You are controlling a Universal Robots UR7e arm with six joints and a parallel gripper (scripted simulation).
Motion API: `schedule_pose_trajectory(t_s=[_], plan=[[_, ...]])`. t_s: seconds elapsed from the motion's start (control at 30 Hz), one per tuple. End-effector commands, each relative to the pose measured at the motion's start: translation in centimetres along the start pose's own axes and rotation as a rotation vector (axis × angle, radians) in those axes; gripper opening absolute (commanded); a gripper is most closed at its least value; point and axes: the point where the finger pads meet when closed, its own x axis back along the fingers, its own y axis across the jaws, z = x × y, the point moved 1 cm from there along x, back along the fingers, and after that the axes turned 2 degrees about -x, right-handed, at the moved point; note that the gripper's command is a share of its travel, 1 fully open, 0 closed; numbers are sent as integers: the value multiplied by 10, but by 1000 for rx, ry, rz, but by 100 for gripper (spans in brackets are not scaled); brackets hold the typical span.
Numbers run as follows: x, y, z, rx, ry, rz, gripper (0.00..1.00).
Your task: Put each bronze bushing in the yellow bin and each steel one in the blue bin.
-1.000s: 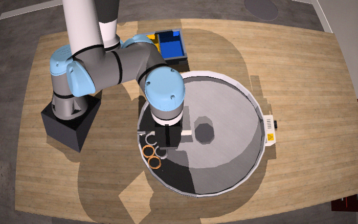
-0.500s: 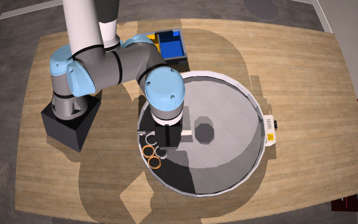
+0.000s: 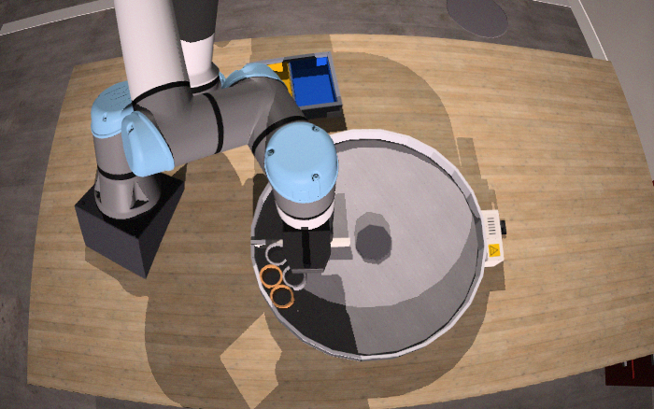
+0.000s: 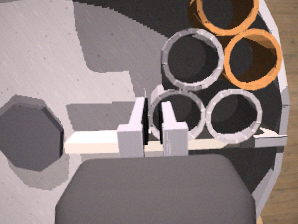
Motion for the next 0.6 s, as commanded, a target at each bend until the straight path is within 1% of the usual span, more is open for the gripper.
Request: schedule_pose_trajectory(t_s=[0.0,0.57], plan=[[3,0,1,0,-1,0,0],[6,0,1,-1,-4,-2,0]])
